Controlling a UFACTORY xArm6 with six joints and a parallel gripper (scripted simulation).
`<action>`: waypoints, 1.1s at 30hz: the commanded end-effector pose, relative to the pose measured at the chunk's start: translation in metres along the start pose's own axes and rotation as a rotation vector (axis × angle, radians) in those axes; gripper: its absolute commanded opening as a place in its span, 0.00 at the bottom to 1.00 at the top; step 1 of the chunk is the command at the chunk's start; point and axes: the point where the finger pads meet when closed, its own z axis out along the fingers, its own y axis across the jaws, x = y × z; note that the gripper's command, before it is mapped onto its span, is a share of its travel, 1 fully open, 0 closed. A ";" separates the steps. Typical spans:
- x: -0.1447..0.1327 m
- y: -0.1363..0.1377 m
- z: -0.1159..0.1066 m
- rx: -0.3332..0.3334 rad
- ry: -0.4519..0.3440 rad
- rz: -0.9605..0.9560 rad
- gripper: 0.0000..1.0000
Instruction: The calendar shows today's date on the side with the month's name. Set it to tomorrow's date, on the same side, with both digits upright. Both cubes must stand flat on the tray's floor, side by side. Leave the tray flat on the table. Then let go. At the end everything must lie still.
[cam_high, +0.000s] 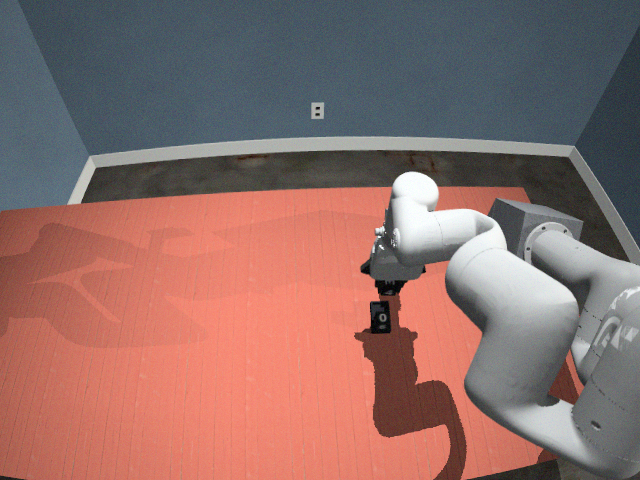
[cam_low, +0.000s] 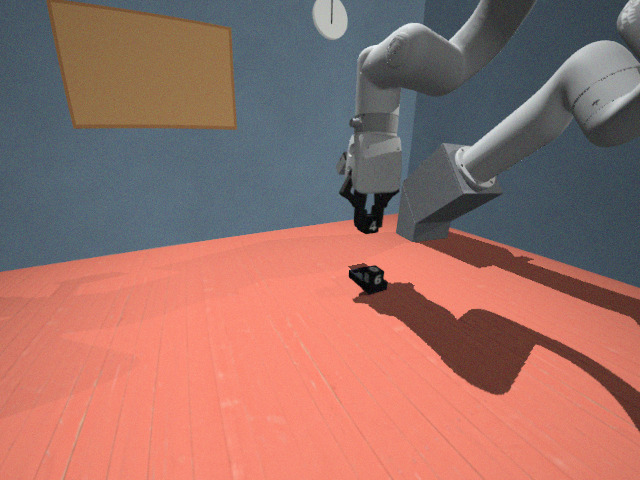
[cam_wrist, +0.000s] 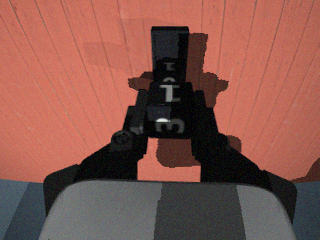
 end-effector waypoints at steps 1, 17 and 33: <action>0.000 -0.001 -0.001 0.003 0.001 -0.005 0.29; 0.000 -0.001 0.004 0.003 0.001 -0.005 0.29; 0.001 -0.001 0.044 0.003 0.001 -0.005 0.29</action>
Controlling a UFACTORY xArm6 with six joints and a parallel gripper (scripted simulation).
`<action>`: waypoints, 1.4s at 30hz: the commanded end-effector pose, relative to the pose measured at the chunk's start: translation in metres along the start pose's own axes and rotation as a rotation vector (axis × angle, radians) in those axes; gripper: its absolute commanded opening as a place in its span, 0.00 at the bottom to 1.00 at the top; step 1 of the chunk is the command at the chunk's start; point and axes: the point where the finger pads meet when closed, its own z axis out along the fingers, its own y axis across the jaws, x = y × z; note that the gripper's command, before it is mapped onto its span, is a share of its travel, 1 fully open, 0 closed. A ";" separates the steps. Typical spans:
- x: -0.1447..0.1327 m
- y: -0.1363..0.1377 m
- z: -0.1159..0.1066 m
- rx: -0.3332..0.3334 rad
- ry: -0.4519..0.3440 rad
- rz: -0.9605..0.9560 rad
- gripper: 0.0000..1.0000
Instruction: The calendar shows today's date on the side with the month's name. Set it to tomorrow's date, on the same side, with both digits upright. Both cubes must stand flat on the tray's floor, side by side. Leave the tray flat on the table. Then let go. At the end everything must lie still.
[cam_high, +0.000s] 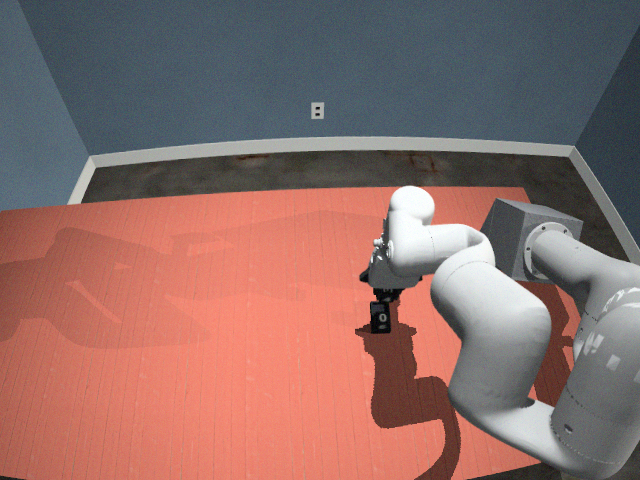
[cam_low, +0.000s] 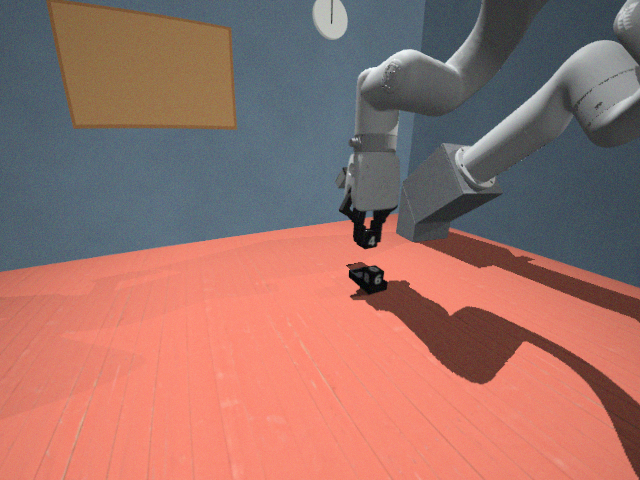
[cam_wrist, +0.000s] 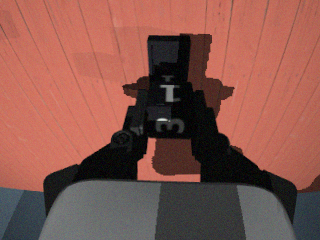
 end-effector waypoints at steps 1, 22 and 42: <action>0.001 -0.001 0.015 0.003 0.001 -0.001 0.29; 0.001 -0.001 0.032 0.003 0.001 -0.001 0.29; 0.001 -0.001 0.032 0.003 0.001 -0.001 0.29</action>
